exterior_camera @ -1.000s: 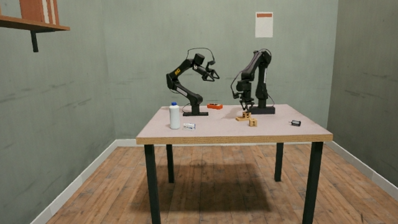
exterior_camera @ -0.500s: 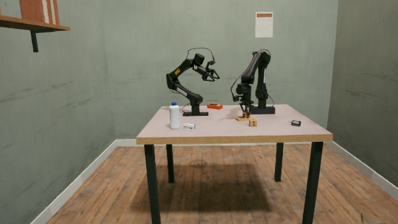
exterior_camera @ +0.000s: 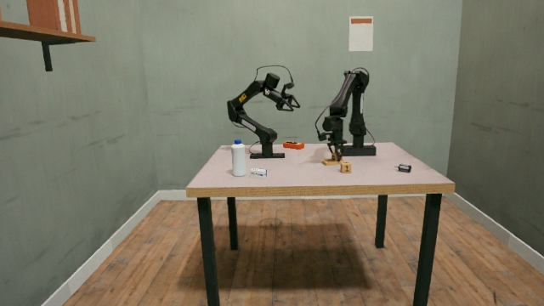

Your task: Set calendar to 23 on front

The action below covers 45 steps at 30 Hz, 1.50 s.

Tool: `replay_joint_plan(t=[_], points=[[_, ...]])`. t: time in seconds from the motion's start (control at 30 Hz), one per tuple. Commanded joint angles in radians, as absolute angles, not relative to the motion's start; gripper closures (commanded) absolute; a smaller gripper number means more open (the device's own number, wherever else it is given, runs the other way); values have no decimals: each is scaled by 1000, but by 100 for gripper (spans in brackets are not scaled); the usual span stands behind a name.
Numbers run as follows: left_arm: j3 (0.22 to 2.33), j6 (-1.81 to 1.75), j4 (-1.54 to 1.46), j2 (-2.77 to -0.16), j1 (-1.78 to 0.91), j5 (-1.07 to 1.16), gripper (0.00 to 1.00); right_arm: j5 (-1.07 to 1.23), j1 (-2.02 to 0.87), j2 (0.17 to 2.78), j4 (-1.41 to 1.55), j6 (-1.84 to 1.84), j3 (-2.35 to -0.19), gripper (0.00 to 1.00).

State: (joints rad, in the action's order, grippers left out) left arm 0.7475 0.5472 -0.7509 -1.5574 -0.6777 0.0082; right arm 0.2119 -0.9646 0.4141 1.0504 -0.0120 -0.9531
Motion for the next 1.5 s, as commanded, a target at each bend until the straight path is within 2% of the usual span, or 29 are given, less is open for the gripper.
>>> replay_joint_plan(t=[0.0,0.03,0.1,0.13,0.2,0.23,0.37,0.67,0.77,0.8,0.87,0.97,1.0,1.23,1.47], points=[[739,546,-748,-1567,-670,0,31,221,-962,399,1065,-17,-972,0],[739,546,-748,-1567,-670,0,40,221,-962,399,1065,-17,-972,0],[739,546,-748,-1567,-670,0,40,221,-962,399,1065,-17,-972,0],[739,546,-748,-1567,-670,0,44,221,-962,399,1065,-17,-972,0],[739,546,-748,-1567,-670,0,44,221,-962,399,1065,-17,-972,0],[739,546,-748,-1567,-670,0,48,221,-962,399,1065,-17,-972,0],[750,546,-749,-1559,-675,0,48,221,-962,399,1065,-17,-972,0],[752,539,-747,-1571,-680,0,61,221,-962,399,1065,-17,-972,0],[752,543,-749,-1562,-678,0,95,221,-962,399,1065,-17,-972,0],[763,532,-746,-1574,-688,0,100,221,-962,399,1065,-17,-972,0],[763,532,-746,-1574,-688,0,100,221,-962,399,1065,-17,-972,0],[774,535,-779,-1555,-688,0,66,221,-962,399,1065,-17,-972,0],[783,535,-797,-1536,-688,0,60,221,-962,399,1065,-17,-972,0],[881,534,-967,-1461,-688,1,60,221,-962,399,1065,-17,-972,0],[895,490,-949,-1458,-696,-7,60,221,-962,399,1065,-17,-972,0]])
